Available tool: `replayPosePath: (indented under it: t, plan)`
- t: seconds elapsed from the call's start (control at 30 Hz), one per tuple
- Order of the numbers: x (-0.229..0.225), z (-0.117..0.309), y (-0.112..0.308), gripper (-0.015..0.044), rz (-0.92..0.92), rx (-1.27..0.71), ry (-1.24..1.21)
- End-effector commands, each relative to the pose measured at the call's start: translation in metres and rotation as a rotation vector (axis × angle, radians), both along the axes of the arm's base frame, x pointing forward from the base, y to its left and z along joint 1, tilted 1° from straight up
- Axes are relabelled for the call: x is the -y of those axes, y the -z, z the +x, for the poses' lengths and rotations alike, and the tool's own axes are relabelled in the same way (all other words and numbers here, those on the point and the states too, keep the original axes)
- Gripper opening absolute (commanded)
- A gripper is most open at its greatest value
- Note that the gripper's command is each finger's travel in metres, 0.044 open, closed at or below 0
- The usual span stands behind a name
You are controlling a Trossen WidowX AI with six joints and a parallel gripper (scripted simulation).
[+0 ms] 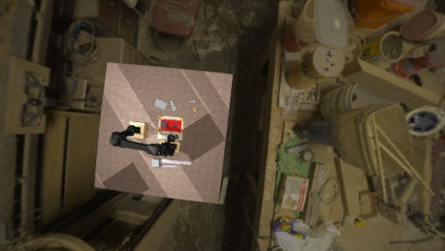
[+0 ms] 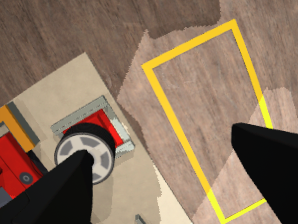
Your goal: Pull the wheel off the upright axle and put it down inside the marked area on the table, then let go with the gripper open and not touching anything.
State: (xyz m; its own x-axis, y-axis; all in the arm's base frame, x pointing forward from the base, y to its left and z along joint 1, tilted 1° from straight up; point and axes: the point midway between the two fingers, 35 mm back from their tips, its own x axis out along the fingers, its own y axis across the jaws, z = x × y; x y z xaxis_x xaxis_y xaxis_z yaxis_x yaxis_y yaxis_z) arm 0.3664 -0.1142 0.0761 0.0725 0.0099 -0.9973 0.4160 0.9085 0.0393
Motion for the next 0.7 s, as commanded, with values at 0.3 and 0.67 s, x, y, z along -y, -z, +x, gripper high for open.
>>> replayPosePath:
  t: [0.3, 0.67]
  plan:
    - [-0.056, -0.001, -0.012, 0.03, -0.023, -0.058, -0.347]
    - [-0.056, 0.002, 0.032, 0.03, -0.023, -0.058, -0.347]
